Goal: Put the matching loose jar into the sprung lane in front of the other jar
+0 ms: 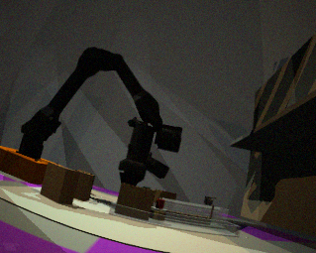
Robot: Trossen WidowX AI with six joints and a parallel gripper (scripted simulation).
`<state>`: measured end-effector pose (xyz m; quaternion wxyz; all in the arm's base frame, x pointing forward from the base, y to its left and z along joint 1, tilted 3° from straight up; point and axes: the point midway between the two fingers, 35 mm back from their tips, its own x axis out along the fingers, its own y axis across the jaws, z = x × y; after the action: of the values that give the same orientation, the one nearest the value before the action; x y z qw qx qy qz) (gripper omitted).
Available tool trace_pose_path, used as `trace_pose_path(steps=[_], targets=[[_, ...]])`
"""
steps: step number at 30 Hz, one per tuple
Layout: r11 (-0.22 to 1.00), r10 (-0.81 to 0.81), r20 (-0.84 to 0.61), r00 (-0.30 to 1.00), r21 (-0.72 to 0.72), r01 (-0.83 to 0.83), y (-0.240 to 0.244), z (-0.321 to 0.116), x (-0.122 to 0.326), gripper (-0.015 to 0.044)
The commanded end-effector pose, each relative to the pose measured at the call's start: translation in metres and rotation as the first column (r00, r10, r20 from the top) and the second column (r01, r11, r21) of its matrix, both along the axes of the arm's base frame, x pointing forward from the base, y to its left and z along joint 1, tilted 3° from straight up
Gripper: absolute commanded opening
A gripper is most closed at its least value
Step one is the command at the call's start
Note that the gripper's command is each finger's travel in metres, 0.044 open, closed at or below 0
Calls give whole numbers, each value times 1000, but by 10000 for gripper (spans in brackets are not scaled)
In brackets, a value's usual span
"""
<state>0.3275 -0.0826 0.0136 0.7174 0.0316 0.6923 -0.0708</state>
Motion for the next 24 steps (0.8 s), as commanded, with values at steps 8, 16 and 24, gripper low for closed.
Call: trace_pose_path(steps=[8,16,24], targets=[[1000,2,1,1000,-1,-2,1,20,-1,300],[1000,2,1,1000,-1,-2,2,20,-6,300],[1000,2,-1,1000,-1,-2,5,21,-32,300]])
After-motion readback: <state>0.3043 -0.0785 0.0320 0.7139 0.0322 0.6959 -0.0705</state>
